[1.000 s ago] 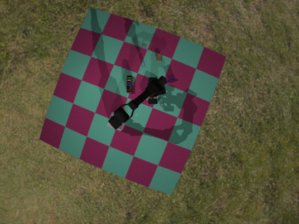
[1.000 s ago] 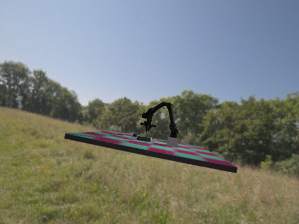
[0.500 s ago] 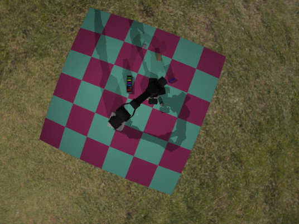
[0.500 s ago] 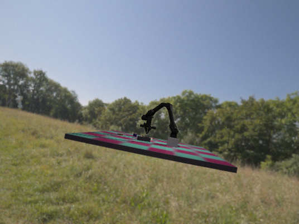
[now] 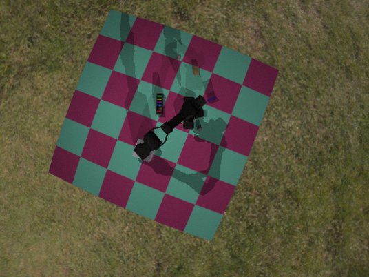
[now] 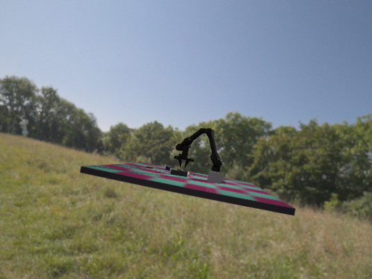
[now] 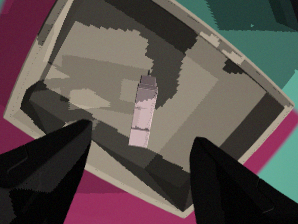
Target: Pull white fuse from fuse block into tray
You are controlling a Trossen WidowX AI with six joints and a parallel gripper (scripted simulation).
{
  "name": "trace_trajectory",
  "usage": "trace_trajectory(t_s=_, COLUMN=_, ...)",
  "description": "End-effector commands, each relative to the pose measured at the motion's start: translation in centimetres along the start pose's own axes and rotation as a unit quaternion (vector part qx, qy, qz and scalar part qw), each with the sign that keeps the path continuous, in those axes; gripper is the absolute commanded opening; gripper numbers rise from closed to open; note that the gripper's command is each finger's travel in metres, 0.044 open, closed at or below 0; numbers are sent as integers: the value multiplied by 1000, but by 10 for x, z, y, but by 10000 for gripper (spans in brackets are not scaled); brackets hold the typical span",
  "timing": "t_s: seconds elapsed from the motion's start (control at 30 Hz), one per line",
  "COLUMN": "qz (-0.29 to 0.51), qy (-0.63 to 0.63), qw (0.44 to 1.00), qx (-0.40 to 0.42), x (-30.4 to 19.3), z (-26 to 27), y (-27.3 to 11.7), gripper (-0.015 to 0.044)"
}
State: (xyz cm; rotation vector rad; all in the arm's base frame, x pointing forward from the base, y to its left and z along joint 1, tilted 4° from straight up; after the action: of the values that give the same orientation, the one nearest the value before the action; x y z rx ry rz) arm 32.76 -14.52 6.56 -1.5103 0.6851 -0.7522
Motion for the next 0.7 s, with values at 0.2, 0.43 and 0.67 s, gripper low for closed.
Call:
trace_trajectory(t_s=0.2, qz=0, qy=-2, qw=1000, qx=-1, x=0, z=-1, y=-38, gripper=330)
trace_trajectory(t_s=0.43, qz=0, qy=-2, qw=1000, qx=-1, x=0, z=-1, y=-38, gripper=330)
trace_trajectory(t_s=0.67, qz=2, qy=-3, qw=1000, qx=-1, x=-1, z=-1, y=-36, gripper=330)
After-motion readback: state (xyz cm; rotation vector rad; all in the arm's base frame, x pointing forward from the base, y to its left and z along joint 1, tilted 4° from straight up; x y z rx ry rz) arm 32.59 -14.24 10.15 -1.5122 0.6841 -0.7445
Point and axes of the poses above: the point midway between the two fingers, 35 mm back from their tips, its own y axis out along the fingers, its own z axis across the jaws, x = y × z, the point moved 5 cm from there along -y, back along the fingers, and after that the axes turned 12 degrees about -y, right-handed, at the moved point
